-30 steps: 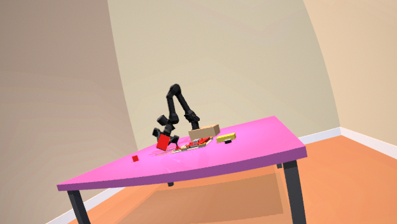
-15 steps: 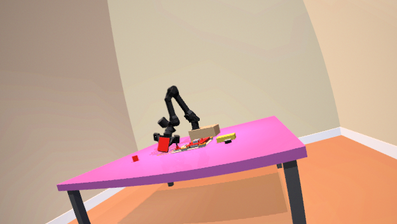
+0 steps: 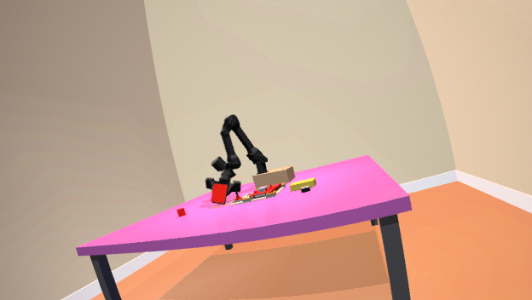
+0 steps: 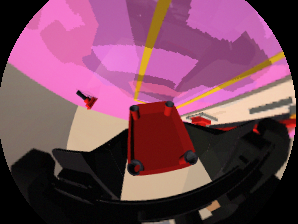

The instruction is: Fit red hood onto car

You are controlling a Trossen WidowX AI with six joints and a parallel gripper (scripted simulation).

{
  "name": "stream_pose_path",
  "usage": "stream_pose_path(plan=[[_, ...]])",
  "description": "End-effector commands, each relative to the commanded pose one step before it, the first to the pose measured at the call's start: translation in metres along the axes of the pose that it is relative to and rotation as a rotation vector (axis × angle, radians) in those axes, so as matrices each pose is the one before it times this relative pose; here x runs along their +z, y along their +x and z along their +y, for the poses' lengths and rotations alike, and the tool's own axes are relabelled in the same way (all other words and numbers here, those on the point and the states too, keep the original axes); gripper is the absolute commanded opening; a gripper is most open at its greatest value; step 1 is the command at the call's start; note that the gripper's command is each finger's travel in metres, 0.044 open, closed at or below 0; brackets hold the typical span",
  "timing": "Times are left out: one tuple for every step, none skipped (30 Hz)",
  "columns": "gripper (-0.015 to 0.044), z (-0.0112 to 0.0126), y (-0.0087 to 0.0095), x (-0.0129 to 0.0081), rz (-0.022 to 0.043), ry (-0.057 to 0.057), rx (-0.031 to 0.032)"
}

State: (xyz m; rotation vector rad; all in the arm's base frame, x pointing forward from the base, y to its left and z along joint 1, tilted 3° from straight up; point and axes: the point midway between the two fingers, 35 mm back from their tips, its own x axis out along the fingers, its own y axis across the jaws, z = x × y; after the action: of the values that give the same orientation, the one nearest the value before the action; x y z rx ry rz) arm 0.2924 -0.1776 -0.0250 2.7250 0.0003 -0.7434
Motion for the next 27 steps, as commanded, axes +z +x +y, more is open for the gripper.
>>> stream_pose_path(plan=[[0.0394,-0.00014,0.00000,0.00019,-0.00016,0.0036,-0.00011],[0.0420,0.00000,0.00000,0.00000,0.00000,0.0000,0.00000],[0.0440,0.00000,0.00000,0.00000,0.00000,0.0000,0.00000],[0.0440,0.00000,0.00000,0.00000,0.00000,0.0000,0.00000],[0.0440,0.00000,0.00000,0.00000,0.00000,0.0000,0.00000],[0.0440,0.00047,-0.00074,-0.00024,-0.00041,0.0026,-0.00017],[0.0440,0.00092,-0.00151,-0.00048,-0.00081,0.0052,-0.00034],[0.0440,0.00136,-0.00232,-0.00073,-0.00119,0.0079,-0.00050],[0.0440,0.00167,-0.00302,-0.00094,-0.00147,0.0102,-0.00062],[0.0440,0.00193,-0.00377,-0.00116,-0.00170,0.0126,-0.00071],[0.0440,0.00210,-0.00450,-0.00137,-0.00184,0.0148,-0.00078],[0.0440,0.00206,-0.00496,-0.00148,-0.00181,0.0161,-0.00078],[0.0440,0.00188,-0.00514,-0.00151,-0.00165,0.0165,-0.00072],[0.0440,0.00165,-0.00523,-0.00151,-0.00146,0.0167,-0.00066],[0.0440,0.00142,-0.00531,-0.00150,-0.00125,0.0168,-0.00059],[0.0440,0.00119,-0.00537,-0.00148,-0.00105,0.0169,-0.00052],[0.0440,0.00096,-0.00542,-0.00146,-0.00084,0.0170,-0.00045],[0.0440,0.00073,-0.00546,-0.00144,-0.00064,0.0171,-0.00039],[0.0440,0.00051,-0.00549,-0.00140,-0.00042,0.0172,-0.00033],[0.0440,0.00028,-0.00551,-0.00137,-0.00021,0.0173,-0.00026],[0.0440,0.00005,-0.00552,-0.00133,0.00000,0.0174,-0.00020],[0.0440,-0.00017,-0.00552,-0.00128,0.00022,0.0174,-0.00014],[0.0440,-0.00039,-0.00551,-0.00123,0.00044,0.0175,-0.00008],[0.0440,-0.00061,-0.00549,-0.00117,0.00067,0.0176,-0.00003],[0.0440,-0.00082,-0.00546,-0.00111,0.00089,0.0177,0.00003],[0.0440,-0.00102,-0.00542,-0.00104,0.00112,0.0177,0.00008],[0.0440,-0.00122,-0.00537,-0.00097,0.00135,0.0178,0.00013]])
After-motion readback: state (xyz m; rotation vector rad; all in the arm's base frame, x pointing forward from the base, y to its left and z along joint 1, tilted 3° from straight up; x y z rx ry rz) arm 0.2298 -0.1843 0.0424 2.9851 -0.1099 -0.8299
